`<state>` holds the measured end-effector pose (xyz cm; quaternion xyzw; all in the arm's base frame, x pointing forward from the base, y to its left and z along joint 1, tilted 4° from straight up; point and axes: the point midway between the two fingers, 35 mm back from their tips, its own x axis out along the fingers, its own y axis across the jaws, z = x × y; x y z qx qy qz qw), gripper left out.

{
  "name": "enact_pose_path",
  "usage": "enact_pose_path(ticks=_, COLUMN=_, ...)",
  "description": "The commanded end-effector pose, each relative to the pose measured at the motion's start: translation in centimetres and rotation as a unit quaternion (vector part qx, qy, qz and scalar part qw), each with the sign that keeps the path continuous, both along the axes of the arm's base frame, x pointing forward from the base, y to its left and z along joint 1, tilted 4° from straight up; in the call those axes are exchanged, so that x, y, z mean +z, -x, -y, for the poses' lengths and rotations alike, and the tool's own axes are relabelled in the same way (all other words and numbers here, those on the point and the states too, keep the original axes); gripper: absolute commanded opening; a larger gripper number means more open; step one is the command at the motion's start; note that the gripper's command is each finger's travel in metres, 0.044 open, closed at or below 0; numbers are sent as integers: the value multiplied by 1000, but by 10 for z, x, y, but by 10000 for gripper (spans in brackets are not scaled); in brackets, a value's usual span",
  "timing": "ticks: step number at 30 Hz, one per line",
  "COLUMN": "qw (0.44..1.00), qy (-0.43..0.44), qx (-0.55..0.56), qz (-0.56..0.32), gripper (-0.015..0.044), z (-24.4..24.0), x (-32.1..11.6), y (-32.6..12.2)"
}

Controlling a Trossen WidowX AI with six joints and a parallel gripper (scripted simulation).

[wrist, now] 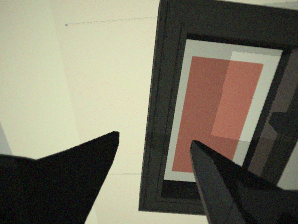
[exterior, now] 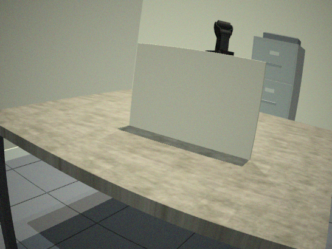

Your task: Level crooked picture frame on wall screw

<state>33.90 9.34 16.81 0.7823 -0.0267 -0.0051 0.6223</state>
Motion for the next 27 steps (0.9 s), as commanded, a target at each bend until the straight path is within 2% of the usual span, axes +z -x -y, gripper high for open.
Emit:
enact_pose_path(ticks=1, qw=1000, qy=-1, qx=1, qz=-2, gripper=260, z=0, x=-2, y=-7)
enact_pose_path(ticks=14, qw=1000, qy=-1, qx=1, qz=-2, gripper=260, z=2, x=-2, y=-28)
enact_pose_path(ticks=27, qw=1000, qy=-1, qx=1, qz=-2, gripper=260, z=2, x=-2, y=-29)
